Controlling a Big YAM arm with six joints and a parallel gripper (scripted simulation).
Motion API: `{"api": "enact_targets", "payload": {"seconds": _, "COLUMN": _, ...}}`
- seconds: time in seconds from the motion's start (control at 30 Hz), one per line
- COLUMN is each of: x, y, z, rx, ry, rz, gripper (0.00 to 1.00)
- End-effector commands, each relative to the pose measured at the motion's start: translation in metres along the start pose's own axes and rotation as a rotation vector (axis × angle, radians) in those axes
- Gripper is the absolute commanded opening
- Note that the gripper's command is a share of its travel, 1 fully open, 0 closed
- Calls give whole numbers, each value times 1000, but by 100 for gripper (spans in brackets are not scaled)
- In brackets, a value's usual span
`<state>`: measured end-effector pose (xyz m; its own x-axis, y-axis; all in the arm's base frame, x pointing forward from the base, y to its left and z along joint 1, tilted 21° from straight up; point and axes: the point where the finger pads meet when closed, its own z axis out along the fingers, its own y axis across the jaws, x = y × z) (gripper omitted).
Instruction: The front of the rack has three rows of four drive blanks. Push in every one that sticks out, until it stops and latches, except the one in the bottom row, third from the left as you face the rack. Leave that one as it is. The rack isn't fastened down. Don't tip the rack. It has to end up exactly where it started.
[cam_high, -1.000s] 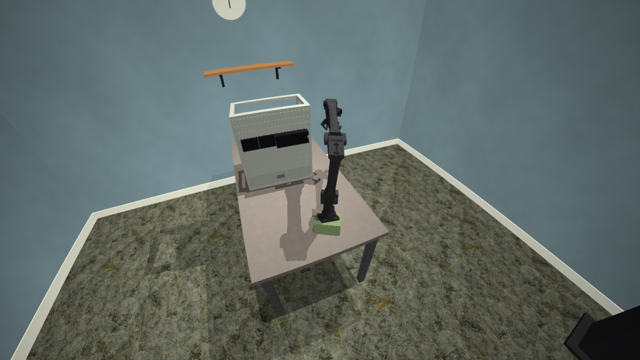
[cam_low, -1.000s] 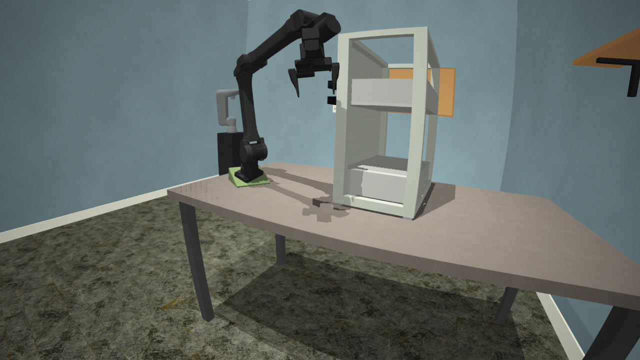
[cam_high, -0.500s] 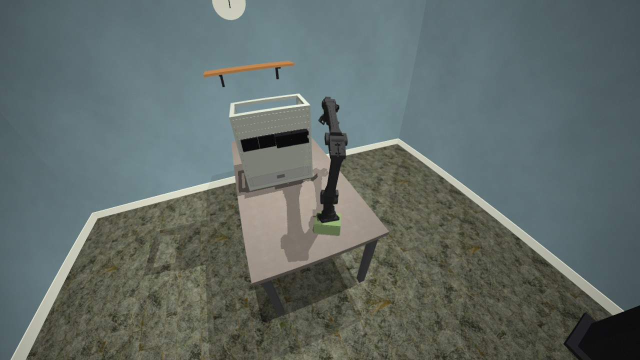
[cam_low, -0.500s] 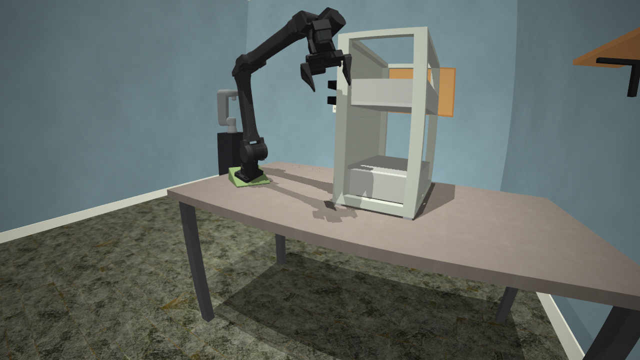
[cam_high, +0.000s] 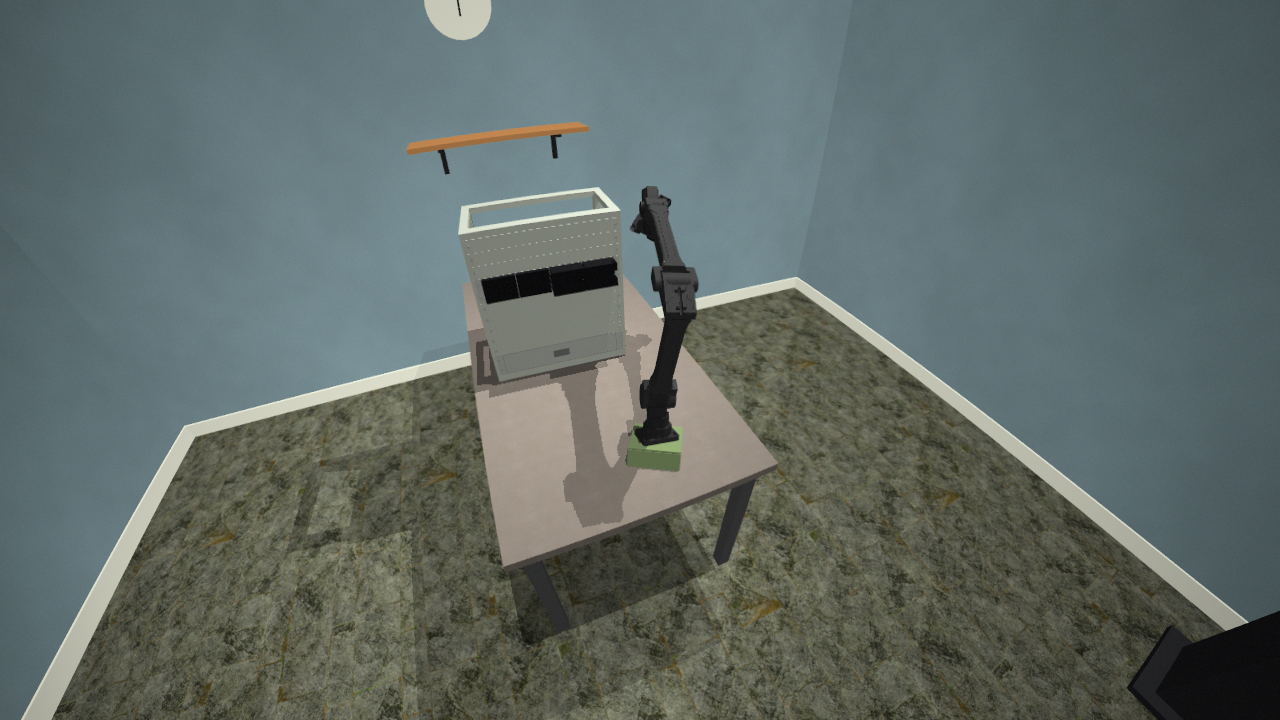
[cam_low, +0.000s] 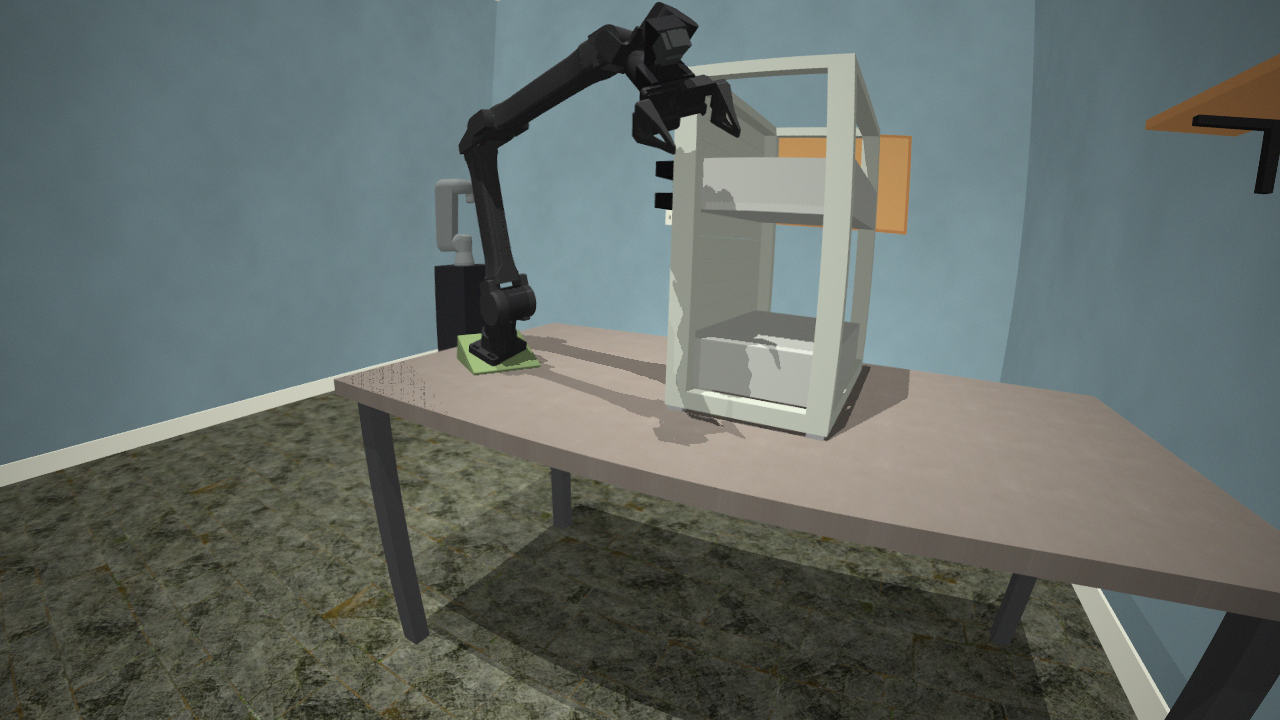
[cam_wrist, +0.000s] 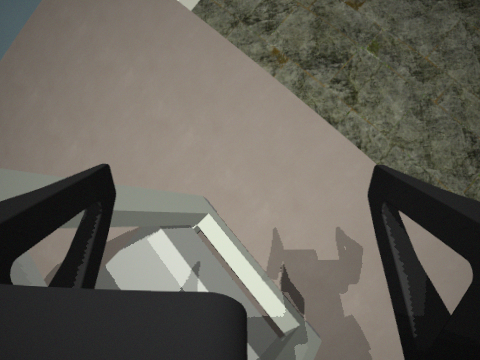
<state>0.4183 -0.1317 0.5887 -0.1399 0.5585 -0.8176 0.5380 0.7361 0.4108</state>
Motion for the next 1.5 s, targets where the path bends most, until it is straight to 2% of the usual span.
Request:
{"api": "enact_targets", "payload": {"seconds": 0.0, "x": -31, "y": 27, "z": -24, "rx": -96, "ry": -121, "rz": -40, "gripper": 100}}
{"api": "enact_targets", "payload": {"seconds": 0.07, "x": -31, "y": 34, "z": -21, "rx": -121, "ry": -148, "rz": -56, "gripper": 100}}
{"api": "enact_targets", "payload": {"seconds": 0.13, "x": -31, "y": 34, "z": -21, "rx": -121, "ry": -148, "rz": -56, "gripper": 100}}
{"api": "enact_targets", "payload": {"seconds": 0.17, "x": -47, "y": 45, "z": -25, "rx": -146, "ry": -185, "rz": -58, "gripper": 100}}
{"api": "enact_targets", "payload": {"seconds": 0.27, "x": -51, "y": 55, "z": -32, "rx": -192, "ry": -244, "rz": -77, "gripper": 100}}
{"api": "enact_targets", "payload": {"seconds": 0.53, "x": -92, "y": 98, "z": -67, "rx": -335, "ry": -456, "rz": -111, "gripper": 100}}
{"api": "enact_targets", "payload": {"seconds": 0.63, "x": -95, "y": 109, "z": -73, "rx": -375, "ry": -518, "rz": -127, "gripper": 100}}
{"api": "enact_targets", "payload": {"seconds": 0.7, "x": -95, "y": 109, "z": -73, "rx": -375, "ry": -518, "rz": -127, "gripper": 100}}
{"api": "enact_targets", "payload": {"seconds": 0.73, "x": -120, "y": 123, "z": -93, "rx": -409, "ry": -584, "rz": -118, "gripper": 100}}
{"api": "enact_targets", "payload": {"seconds": 0.9, "x": -122, "y": 133, "z": -116, "rx": -474, "ry": -701, "rz": -135, "gripper": 100}}
{"api": "enact_targets", "payload": {"seconds": 0.97, "x": -141, "y": 143, "z": -142, "rx": -513, "ry": -786, "rz": -126, "gripper": 100}}
{"api": "enact_targets", "payload": {"seconds": 1.07, "x": -139, "y": 148, "z": -152, "rx": -545, "ry": -854, "rz": -132, "gripper": 100}}
{"api": "enact_targets", "payload": {"seconds": 1.13, "x": -151, "y": 154, "z": -172, "rx": -575, "ry": -927, "rz": -123, "gripper": 100}}
{"api": "enact_targets", "payload": {"seconds": 1.2, "x": -150, "y": 156, "z": -185, "rx": -596, "ry": -981, "rz": -121, "gripper": 100}}
{"api": "enact_targets", "payload": {"seconds": 1.27, "x": -150, "y": 156, "z": -185, "rx": -596, "ry": -981, "rz": -121, "gripper": 100}}
{"api": "enact_targets", "payload": {"seconds": 1.47, "x": -119, "y": 181, "z": -223, "rx": -747, "ry": -1010, "rz": -97, "gripper": 100}}
